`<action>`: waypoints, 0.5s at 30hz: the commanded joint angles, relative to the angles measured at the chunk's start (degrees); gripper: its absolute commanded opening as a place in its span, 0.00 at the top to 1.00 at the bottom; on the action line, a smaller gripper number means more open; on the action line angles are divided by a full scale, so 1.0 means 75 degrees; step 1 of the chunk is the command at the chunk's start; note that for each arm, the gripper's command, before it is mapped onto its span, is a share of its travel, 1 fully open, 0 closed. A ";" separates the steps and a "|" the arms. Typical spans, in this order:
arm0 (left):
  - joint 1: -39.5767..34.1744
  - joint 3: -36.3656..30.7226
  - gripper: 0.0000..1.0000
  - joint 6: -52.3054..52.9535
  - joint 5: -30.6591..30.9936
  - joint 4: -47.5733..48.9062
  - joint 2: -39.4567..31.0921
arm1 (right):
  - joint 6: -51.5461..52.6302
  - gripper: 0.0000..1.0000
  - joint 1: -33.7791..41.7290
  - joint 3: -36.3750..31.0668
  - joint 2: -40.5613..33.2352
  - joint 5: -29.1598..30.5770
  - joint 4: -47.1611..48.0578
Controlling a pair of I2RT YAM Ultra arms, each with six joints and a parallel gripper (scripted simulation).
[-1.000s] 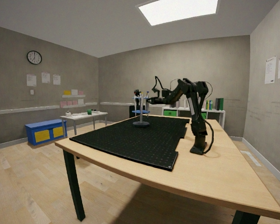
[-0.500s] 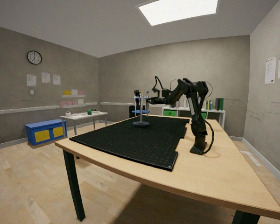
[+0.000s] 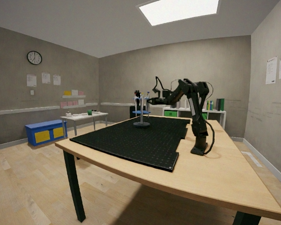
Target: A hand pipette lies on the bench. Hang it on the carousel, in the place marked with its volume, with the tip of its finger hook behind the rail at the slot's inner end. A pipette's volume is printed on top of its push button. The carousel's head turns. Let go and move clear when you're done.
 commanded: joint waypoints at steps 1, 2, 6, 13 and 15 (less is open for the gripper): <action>0.0115 0.0222 0.88 0.0053 -0.0162 -0.0038 -0.0212 | -0.0042 0.00 -0.0069 0.0114 -0.0032 -0.0153 0.0098; 0.0115 0.0222 0.88 0.0053 -0.0162 -0.0038 -0.0212 | -0.0042 0.00 -0.0069 0.0114 -0.0032 -0.0153 0.0098; -0.0116 0.0346 0.88 0.0059 -0.0499 -0.0091 0.0136 | -0.0042 0.00 -0.0069 0.0114 -0.0032 -0.0153 0.0098; -0.0460 0.1046 0.88 0.0065 -0.1984 -0.0261 0.0633 | -0.0042 0.00 -0.0069 0.0114 -0.0032 -0.0153 0.0098; -0.0461 0.1123 0.88 0.0048 -0.2039 -0.0309 0.0674 | -0.0042 0.00 -0.0069 0.0114 -0.0032 -0.0153 0.0098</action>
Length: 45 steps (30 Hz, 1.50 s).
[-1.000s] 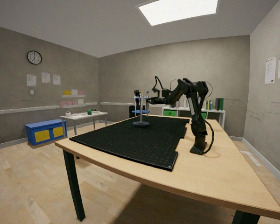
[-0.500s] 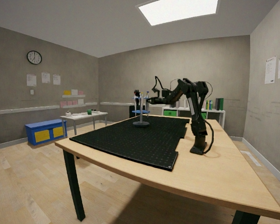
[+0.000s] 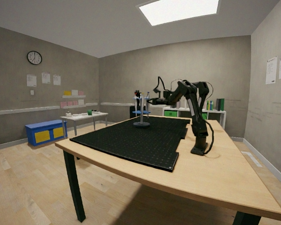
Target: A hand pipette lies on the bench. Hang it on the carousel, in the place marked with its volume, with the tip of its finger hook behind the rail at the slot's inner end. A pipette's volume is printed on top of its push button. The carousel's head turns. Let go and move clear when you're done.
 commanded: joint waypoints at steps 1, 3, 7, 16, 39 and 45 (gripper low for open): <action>-0.0111 0.0332 0.88 0.0026 -0.0590 -0.0171 -0.0056 | -0.0042 0.00 -0.0069 0.0114 -0.0032 -0.0153 0.0098; 0.0015 0.0349 0.88 0.0016 -0.0609 -0.0190 -0.0202 | -0.0042 0.00 -0.0069 0.0114 -0.0032 -0.0153 0.0098; 0.0025 0.0358 0.88 0.0015 -0.0616 -0.0200 -0.0201 | -0.0042 0.00 -0.0069 0.0114 -0.0032 -0.0153 0.0098; 0.0025 0.0357 0.88 0.0014 -0.0617 -0.0188 -0.0203 | -0.0042 0.00 -0.0069 0.0114 -0.0032 -0.0153 0.0098; 0.0025 0.0357 0.88 0.0014 -0.0617 -0.0185 -0.0203 | -0.0042 0.00 -0.0069 0.0114 -0.0032 -0.0153 0.0098; 0.0025 0.0357 0.88 0.0014 -0.0617 -0.0185 -0.0203 | -0.0042 0.00 -0.0069 0.0114 -0.0032 -0.0153 0.0098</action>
